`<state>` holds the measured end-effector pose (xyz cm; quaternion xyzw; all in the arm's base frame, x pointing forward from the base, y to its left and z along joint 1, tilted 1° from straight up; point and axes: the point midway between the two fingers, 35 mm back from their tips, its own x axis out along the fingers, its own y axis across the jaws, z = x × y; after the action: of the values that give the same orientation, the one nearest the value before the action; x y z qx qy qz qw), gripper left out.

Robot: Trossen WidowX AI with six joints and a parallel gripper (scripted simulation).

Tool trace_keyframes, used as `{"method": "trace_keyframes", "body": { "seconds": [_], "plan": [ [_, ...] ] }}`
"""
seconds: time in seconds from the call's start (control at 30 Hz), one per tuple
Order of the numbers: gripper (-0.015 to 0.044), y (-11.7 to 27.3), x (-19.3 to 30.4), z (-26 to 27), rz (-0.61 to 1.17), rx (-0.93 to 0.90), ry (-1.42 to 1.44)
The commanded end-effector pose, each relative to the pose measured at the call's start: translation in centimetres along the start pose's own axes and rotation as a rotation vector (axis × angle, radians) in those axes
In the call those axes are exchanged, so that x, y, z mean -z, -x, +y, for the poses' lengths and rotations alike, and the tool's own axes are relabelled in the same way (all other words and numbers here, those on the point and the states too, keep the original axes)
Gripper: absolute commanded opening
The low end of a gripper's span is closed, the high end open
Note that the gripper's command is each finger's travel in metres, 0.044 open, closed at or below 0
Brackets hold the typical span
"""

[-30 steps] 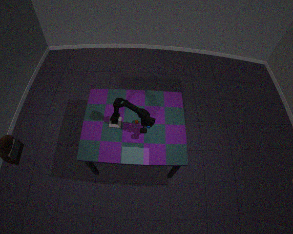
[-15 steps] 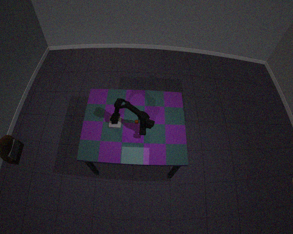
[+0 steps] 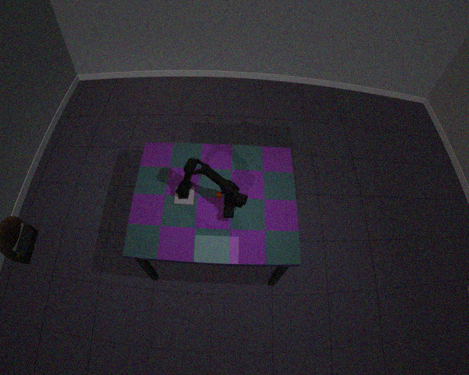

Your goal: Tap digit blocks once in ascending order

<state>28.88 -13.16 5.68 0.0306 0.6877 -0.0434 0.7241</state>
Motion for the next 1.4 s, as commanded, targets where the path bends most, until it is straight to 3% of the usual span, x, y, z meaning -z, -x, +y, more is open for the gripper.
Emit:
{"method": "trace_keyframes", "body": {
  "seconds": [0.0,0.3,0.4,0.6,0.8,0.93,1.37],
  "plan": [
    [0.0020,-0.8,0.2,0.1,0.006,-0.004,0.005],
    [0.0020,-1.3,0.2,0.1,0.007,-0.004,0.005],
    [0.0020,1.4,0.1,0.1,0.006,-0.003,0.005],
    [0.0020,2.6,0.0,0.0,0.006,-0.004,0.005],
    [0.0020,9.6,0.1,0.0,0.006,-0.004,0.005],
    [0.0020,9.8,0.1,0.2,0.006,-0.005,0.007],
    [0.0020,10.0,-0.1,13.9,0.012,-0.036,0.028]
  ]
}}
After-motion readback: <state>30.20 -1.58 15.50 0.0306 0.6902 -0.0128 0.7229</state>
